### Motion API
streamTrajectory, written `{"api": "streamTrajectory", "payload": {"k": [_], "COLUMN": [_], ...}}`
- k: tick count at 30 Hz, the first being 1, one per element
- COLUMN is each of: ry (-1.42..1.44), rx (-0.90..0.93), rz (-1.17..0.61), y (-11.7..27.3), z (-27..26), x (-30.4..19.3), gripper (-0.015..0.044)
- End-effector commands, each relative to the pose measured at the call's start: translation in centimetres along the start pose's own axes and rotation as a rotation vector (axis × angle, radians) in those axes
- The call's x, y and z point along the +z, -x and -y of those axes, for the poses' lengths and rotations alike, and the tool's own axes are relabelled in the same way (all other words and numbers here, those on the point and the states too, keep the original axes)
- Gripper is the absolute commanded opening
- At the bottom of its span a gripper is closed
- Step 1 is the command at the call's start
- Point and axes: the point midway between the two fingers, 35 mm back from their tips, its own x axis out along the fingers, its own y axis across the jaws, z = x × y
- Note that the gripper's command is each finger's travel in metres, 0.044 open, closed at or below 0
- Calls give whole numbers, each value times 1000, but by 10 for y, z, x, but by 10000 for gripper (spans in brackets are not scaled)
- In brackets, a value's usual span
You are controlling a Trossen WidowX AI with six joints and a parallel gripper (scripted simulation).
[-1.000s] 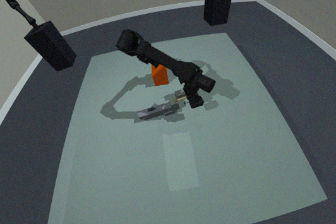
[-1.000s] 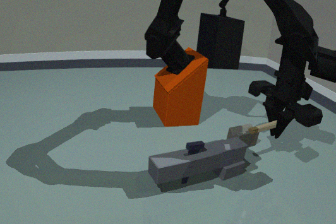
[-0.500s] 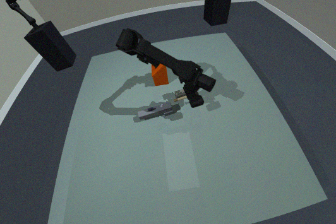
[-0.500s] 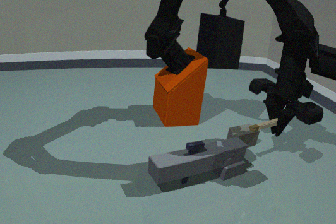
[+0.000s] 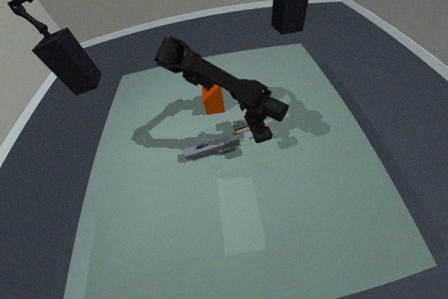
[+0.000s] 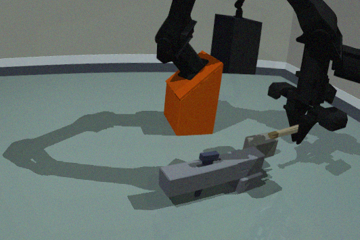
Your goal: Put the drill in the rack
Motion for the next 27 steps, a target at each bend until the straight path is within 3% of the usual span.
{"api": "streamTrajectory", "payload": {"k": [1, 27], "ry": [-2, 0], "rx": [-1, 0], "rz": [3, 4], "y": [1, -7], "z": [-4, -49], "x": [2, 10], "gripper": [0, 0]}}
